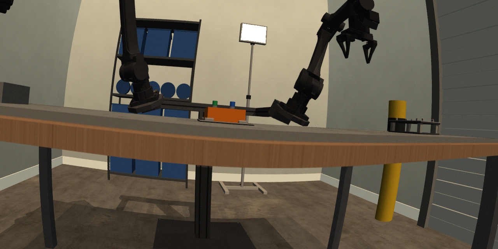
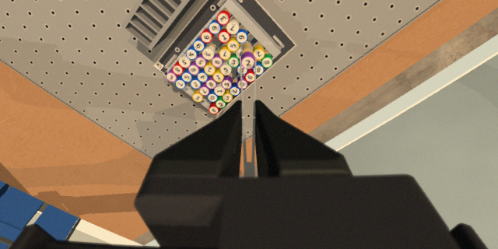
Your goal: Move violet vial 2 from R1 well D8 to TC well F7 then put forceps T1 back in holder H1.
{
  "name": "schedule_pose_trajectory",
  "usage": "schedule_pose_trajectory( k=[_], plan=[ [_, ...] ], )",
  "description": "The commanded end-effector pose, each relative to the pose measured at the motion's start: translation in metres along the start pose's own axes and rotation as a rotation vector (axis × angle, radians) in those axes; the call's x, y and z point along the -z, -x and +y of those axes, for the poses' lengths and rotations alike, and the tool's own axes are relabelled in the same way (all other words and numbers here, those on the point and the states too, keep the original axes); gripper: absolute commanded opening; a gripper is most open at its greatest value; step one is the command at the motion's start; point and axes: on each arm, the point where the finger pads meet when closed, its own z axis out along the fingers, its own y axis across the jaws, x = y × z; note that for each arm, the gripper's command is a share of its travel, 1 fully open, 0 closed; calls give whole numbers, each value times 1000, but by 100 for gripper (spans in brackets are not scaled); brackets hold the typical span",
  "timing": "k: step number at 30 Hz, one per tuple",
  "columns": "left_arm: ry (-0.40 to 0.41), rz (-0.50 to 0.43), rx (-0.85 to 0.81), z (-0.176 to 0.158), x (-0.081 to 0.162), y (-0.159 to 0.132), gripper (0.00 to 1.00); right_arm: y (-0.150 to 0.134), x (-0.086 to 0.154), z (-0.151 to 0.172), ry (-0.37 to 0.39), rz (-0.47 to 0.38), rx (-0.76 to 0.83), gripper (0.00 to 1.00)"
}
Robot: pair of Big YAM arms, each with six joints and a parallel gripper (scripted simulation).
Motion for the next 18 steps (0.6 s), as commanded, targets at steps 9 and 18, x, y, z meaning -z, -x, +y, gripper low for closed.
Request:
schedule_pose_trajectory(
  k=[9, 18],
  plan=[
    [-5, -29, 17, 2, 10, 9, 100, 4, 4, 4, 26, -3, -1, 9],
    [-5, -29, 17, 2, 10, 9, 100, 4, 5, -7, -5, -2, -1, 9]
  ],
)
